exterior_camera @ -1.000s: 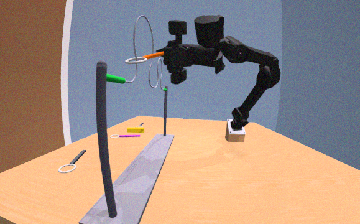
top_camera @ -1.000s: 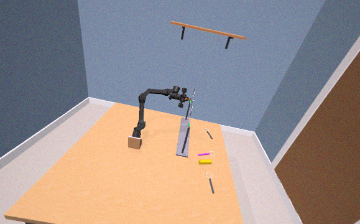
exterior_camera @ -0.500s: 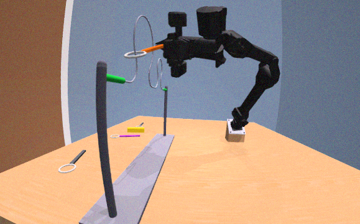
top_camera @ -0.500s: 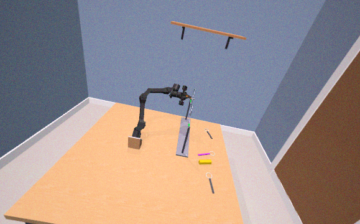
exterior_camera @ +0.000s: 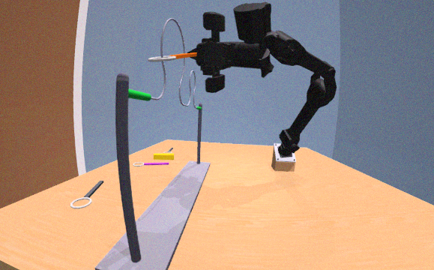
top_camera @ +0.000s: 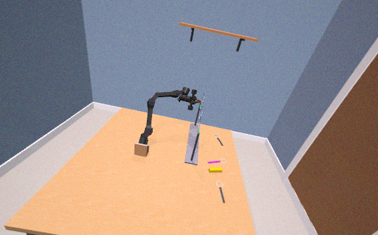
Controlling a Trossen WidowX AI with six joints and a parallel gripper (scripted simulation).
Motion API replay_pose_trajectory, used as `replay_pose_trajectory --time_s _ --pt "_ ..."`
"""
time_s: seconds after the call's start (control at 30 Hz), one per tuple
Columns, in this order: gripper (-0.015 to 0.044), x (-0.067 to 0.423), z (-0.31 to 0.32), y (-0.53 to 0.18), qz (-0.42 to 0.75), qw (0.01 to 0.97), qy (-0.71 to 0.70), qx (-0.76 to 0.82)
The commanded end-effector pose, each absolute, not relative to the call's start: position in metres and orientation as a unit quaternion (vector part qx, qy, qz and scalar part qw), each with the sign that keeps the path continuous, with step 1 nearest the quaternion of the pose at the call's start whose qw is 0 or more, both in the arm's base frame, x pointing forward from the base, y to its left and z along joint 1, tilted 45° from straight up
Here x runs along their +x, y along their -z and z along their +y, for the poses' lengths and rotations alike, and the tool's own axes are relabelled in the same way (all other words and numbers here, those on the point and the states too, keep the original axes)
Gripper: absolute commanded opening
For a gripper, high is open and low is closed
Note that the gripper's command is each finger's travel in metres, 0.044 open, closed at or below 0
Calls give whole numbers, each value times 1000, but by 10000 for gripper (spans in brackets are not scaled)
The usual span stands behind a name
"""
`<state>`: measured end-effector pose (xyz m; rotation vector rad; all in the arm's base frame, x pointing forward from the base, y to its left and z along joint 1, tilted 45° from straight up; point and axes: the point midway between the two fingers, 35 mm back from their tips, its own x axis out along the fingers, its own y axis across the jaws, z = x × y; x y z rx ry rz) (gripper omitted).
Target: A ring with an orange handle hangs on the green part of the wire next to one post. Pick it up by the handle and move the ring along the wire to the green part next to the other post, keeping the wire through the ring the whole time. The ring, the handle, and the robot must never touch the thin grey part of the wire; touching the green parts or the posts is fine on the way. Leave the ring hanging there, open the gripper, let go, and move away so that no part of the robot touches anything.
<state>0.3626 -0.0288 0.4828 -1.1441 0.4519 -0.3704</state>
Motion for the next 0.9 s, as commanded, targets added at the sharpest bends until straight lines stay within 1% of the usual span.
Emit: replay_pose_trajectory --time_s 0.0,0.87 --pt "-150 362 -29 -483 210 815 171 -512" --pt "-150 364 -22 -472 217 892 139 -371"
